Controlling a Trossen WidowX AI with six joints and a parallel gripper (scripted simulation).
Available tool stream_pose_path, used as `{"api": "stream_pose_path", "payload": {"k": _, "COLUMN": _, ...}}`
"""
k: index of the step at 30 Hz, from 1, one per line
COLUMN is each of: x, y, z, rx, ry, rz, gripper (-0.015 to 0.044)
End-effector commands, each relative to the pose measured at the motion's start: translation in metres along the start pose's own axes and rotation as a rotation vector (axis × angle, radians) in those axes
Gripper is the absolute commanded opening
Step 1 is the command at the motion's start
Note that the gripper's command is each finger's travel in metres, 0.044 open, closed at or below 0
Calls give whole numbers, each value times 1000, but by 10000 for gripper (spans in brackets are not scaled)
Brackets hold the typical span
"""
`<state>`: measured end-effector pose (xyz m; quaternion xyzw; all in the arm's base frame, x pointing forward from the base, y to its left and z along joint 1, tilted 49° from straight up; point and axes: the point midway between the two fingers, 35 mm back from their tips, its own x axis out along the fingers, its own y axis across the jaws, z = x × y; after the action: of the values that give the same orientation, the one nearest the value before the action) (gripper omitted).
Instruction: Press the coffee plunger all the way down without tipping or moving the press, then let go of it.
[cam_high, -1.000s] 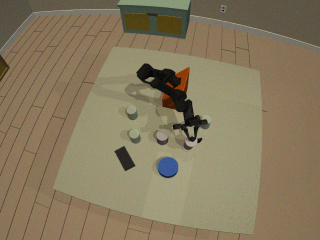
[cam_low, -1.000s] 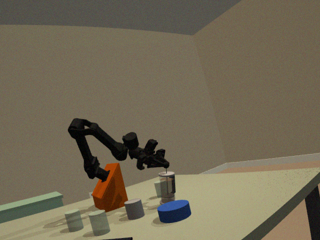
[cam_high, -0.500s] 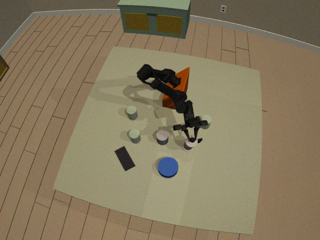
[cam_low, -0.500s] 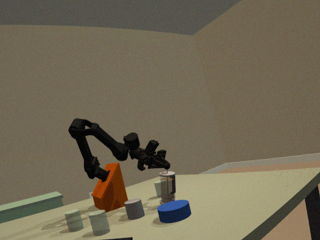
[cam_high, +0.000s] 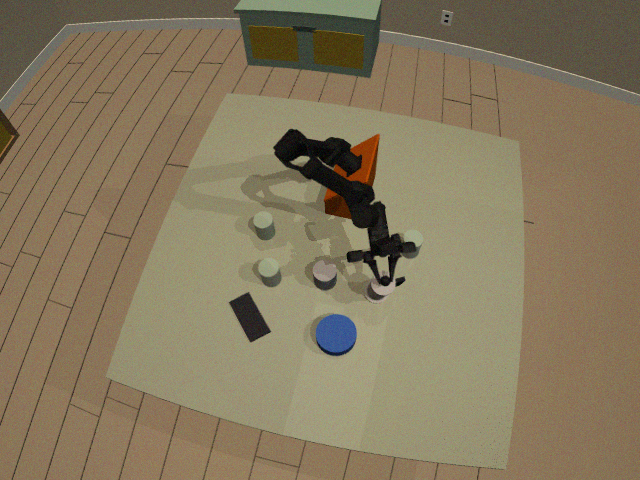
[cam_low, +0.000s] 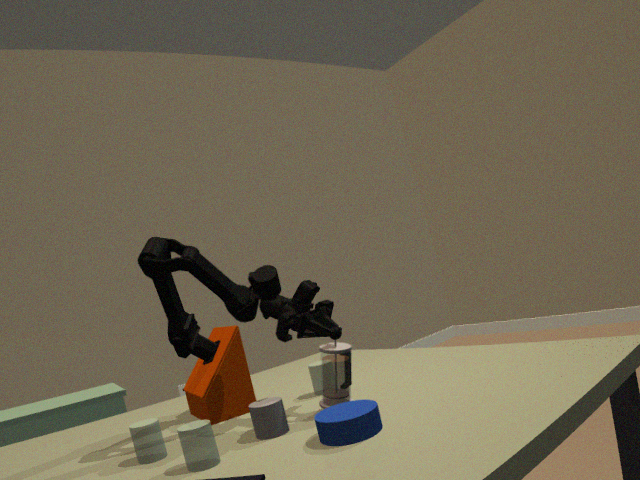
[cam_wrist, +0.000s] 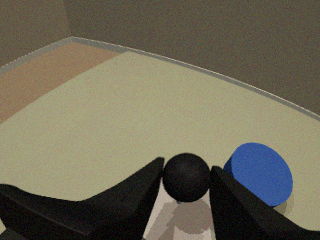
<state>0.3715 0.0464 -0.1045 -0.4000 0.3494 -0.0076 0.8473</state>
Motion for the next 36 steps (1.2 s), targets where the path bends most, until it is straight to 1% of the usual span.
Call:
{"api": "stream_pose_path", "payload": {"k": 1, "x": 2, "y": 0, "z": -4, "rx": -8, "ry": 15, "rz": -3, "gripper": 120}}
{"api": "stream_pose_path", "payload": {"k": 20, "x": 2, "y": 0, "z": 0, "rx": -1, "ry": 2, "rz": -1, "gripper": 120}}
{"api": "stream_pose_path", "payload": {"k": 32, "x": 2, "y": 0, "z": 0, "rx": -1, "ry": 2, "rz": -1, "gripper": 435}}
{"api": "stream_pose_path", "payload": {"k": 36, "x": 0, "y": 0, "z": 2, "rx": -1, "ry": 3, "rz": 0, "gripper": 440}}
